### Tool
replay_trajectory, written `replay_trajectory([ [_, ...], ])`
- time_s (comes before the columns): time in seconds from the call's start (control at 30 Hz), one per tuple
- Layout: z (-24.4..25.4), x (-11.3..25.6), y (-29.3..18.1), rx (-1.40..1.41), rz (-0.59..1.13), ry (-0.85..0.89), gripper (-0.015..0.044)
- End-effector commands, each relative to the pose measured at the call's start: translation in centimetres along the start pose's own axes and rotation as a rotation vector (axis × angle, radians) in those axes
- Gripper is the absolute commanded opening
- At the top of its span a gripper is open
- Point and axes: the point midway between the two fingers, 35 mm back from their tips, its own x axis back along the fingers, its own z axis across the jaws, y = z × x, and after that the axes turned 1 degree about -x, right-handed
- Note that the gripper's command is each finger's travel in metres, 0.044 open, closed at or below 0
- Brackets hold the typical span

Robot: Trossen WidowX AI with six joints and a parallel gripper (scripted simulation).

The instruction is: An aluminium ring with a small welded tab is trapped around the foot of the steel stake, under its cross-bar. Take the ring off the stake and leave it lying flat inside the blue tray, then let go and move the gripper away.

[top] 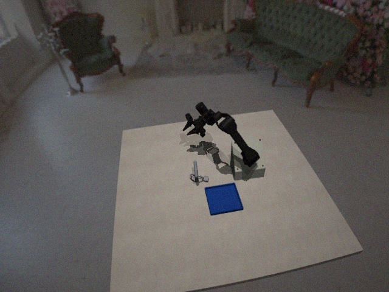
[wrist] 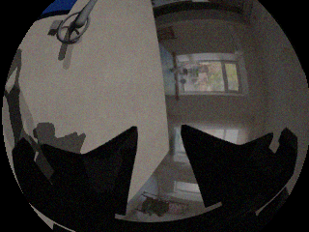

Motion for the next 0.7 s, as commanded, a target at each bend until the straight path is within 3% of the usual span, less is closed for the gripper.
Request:
replay_trajectory([
  [0.0,0.3,-0.5,0.9,-0.066,0.012,0.02,0.02],
  [0.67,0.6,-2.2,4.5,-0.286,0.062,0.074,0.02],
])
